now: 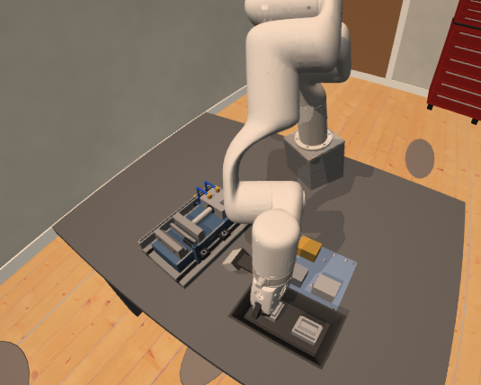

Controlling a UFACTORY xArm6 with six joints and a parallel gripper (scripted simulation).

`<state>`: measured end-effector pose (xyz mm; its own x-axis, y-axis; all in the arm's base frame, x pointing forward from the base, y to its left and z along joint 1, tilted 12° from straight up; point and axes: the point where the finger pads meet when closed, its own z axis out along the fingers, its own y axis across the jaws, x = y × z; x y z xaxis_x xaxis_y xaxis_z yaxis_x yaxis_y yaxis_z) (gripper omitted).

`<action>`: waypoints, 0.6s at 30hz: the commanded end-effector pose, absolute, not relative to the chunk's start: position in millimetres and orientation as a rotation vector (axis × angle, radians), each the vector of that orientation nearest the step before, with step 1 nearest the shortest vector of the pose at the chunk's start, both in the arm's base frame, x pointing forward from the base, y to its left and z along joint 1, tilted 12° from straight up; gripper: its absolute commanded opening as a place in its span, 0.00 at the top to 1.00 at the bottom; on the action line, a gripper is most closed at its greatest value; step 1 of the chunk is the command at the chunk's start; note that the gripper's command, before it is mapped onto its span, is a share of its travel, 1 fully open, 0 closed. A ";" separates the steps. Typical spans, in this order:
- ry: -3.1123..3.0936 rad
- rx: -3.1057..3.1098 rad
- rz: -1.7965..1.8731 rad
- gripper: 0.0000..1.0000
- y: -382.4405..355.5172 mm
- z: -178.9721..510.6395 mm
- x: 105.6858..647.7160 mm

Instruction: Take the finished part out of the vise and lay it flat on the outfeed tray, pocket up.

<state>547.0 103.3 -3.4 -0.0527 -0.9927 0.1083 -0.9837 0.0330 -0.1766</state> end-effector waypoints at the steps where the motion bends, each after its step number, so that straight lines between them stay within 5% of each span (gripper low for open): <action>1: 2.222 -2.128 -0.318 1.00 103.9 -1.4 548.5; 18: 2.222 -2.128 -0.318 1.00 103.4 -5.0 549.2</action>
